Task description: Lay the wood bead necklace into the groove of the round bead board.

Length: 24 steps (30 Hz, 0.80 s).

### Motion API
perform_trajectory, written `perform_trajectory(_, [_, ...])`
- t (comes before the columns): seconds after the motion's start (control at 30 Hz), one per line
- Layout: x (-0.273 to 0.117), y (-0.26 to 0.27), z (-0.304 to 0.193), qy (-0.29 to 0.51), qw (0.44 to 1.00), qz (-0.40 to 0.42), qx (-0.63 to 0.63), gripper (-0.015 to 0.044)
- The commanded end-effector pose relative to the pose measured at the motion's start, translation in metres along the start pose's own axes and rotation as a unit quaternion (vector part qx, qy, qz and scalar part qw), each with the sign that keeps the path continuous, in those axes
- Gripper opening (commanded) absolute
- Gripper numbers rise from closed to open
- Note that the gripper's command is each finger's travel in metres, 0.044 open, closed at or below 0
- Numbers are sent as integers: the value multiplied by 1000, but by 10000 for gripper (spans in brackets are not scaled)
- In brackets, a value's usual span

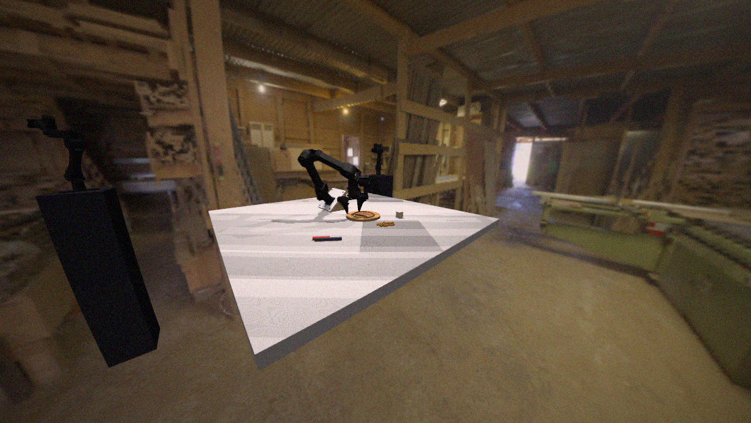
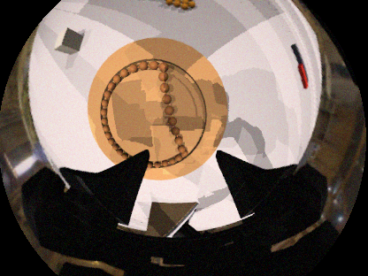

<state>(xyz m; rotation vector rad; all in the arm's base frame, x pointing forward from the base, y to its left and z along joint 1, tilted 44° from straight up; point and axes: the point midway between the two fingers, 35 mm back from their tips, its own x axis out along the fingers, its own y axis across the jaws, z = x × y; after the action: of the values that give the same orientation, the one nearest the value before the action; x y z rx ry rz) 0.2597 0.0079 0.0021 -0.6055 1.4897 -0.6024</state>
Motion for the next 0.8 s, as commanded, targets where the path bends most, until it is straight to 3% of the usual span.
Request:
perform_trajectory(0.0, [-8, 5, 24, -4, 998, 2, -65, 282])
perform_trajectory(0.2, [-22, 15, 66, -5, 976, 2, -216, 125])
perform_trajectory(0.37, [-30, 23, 94, -6, 947, 1, -320, 120])
perform_trajectory(0.77, [-19, 24, 95, -9, 947, 4, -322, 120])
